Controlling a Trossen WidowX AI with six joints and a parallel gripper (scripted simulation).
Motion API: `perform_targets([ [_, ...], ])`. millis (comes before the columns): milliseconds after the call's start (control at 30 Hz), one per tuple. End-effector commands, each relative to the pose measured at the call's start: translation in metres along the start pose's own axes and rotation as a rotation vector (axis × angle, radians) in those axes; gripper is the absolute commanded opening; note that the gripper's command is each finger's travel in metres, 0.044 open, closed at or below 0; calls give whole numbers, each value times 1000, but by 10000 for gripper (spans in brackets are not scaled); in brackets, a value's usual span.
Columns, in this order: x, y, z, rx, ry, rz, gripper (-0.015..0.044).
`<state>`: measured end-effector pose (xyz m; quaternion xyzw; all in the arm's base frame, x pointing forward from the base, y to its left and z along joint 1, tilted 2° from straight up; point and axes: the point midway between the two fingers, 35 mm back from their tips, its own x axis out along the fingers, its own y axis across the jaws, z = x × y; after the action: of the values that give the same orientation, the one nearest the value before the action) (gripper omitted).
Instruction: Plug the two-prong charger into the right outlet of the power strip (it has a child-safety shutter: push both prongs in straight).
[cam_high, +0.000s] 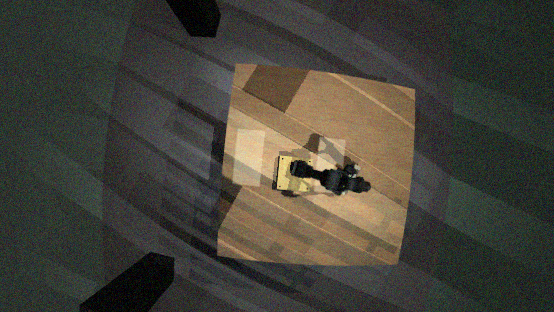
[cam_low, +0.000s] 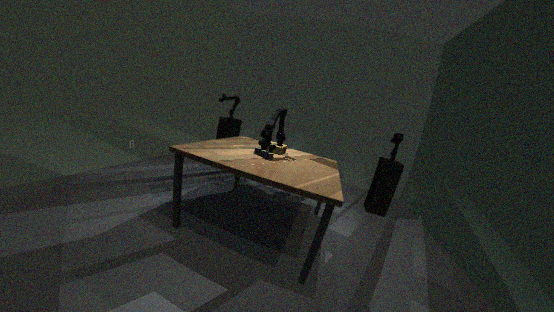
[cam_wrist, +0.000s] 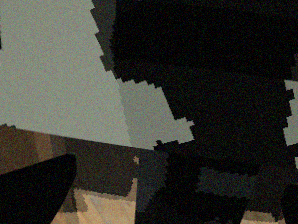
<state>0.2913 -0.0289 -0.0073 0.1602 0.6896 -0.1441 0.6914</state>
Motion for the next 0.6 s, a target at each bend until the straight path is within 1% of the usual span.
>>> perform_targets([
  [0,1,-1,-5,5,2,-5,440],
  [567,2,1,-27,5,4,-5,440],
])
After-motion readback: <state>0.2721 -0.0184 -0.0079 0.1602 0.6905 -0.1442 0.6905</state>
